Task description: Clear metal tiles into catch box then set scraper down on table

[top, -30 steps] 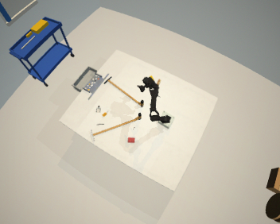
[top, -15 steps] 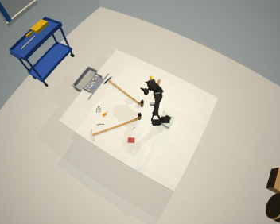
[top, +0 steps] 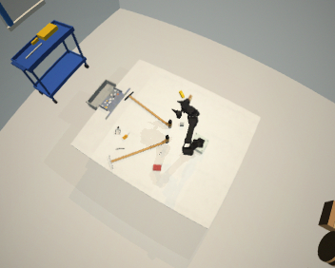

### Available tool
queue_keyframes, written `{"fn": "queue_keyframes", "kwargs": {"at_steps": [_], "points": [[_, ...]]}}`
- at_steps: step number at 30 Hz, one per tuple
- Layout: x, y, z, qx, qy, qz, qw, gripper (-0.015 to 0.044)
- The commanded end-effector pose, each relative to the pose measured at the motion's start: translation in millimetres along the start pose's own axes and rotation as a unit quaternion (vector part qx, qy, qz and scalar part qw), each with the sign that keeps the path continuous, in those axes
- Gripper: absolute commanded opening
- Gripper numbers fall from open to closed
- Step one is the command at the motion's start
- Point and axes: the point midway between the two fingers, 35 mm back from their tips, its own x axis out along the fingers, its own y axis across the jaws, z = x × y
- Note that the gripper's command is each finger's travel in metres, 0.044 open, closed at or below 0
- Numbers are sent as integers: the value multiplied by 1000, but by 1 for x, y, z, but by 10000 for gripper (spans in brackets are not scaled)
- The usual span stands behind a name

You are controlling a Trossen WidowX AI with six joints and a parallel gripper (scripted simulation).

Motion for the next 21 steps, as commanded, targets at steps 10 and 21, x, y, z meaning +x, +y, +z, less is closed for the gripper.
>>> {"fn": "queue_keyframes", "kwargs": {"at_steps": [10, 21], "points": [[-33, 19, -15, -26, -29, 4, 999, 440], [-33, 19, -15, -27, -29, 4, 999, 440]]}}
